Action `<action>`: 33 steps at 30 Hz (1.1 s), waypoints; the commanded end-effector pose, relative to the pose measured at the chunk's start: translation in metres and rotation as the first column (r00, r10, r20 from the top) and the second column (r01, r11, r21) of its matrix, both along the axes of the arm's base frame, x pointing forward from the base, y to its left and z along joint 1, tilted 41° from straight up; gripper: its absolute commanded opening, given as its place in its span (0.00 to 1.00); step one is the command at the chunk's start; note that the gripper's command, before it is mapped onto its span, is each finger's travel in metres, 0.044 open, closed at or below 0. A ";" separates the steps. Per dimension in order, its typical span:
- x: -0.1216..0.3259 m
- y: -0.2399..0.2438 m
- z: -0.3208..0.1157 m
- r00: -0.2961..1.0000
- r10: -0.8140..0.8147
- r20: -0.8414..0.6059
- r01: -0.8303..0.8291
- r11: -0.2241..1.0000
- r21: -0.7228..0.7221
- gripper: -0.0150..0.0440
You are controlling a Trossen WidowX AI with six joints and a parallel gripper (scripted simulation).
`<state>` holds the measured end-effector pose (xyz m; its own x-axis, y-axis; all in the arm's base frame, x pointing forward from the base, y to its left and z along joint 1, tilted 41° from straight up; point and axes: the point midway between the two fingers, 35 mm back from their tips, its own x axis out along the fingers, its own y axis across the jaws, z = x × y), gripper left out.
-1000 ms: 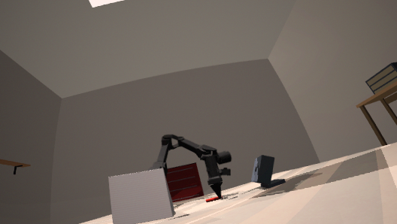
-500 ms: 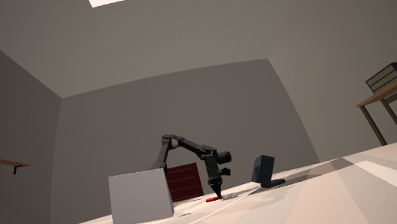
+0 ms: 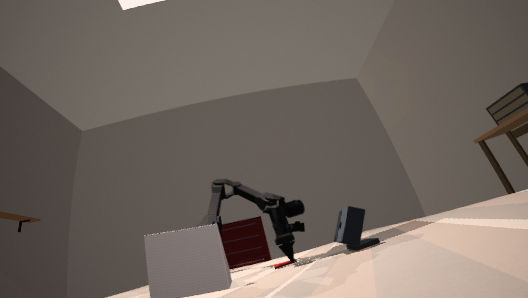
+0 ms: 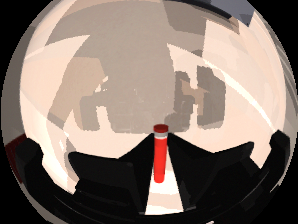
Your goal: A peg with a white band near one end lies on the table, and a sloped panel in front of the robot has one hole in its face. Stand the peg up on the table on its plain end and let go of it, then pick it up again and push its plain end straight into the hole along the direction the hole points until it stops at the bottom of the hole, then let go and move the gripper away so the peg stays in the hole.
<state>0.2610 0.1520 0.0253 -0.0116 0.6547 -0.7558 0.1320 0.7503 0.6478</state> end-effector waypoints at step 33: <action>-0.016 -0.012 0.015 0.951 -0.201 0.233 0.212 0.977 -0.022 0.34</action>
<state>0.2485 0.1409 0.0407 0.2719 0.5986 -0.7535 0.1349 0.7515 0.6458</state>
